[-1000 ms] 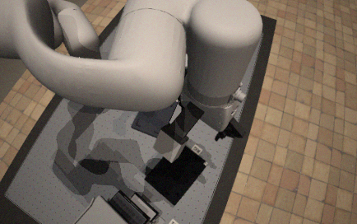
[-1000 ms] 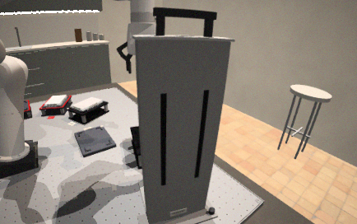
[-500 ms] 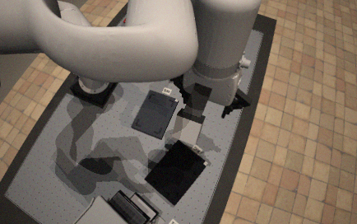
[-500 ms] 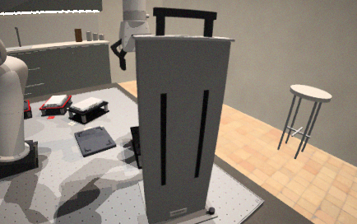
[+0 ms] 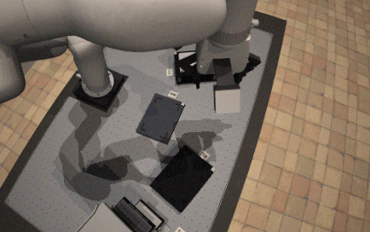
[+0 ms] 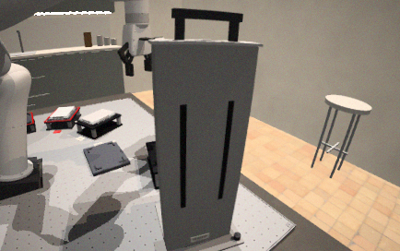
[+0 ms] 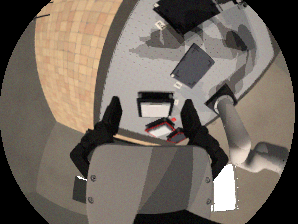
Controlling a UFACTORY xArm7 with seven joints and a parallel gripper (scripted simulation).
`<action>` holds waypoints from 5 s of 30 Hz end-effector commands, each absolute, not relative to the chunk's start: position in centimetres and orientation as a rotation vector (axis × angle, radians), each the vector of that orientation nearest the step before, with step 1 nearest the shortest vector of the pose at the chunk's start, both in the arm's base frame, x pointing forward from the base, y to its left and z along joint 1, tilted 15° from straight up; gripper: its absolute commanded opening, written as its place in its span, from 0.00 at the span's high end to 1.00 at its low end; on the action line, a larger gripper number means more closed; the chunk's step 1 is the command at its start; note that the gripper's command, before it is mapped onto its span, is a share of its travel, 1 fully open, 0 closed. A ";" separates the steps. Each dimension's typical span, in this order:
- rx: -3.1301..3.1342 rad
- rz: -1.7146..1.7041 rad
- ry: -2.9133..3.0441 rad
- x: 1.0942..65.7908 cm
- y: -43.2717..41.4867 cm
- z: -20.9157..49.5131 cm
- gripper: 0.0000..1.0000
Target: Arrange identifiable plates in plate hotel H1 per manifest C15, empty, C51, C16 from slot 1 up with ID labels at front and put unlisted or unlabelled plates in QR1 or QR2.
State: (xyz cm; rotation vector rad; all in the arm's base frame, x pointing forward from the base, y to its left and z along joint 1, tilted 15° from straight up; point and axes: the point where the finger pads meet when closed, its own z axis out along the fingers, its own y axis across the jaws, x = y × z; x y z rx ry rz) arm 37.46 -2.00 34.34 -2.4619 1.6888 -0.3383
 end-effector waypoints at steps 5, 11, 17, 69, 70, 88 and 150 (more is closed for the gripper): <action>-2.651 -0.363 1.416 36.4 1.1 34.2 0.00; -2.800 -0.381 1.153 35.3 3.8 33.8 0.00; -2.885 -0.391 0.969 34.6 5.7 33.6 0.00; -3.114 -0.411 -0.637 26.1 18.6 30.5 0.00; -3.114 -0.411 -0.637 26.2 18.6 30.3 0.00; -3.114 -0.411 -0.637 26.9 18.6 27.7 0.00; -3.114 -0.411 -0.638 29.3 18.5 18.7 0.00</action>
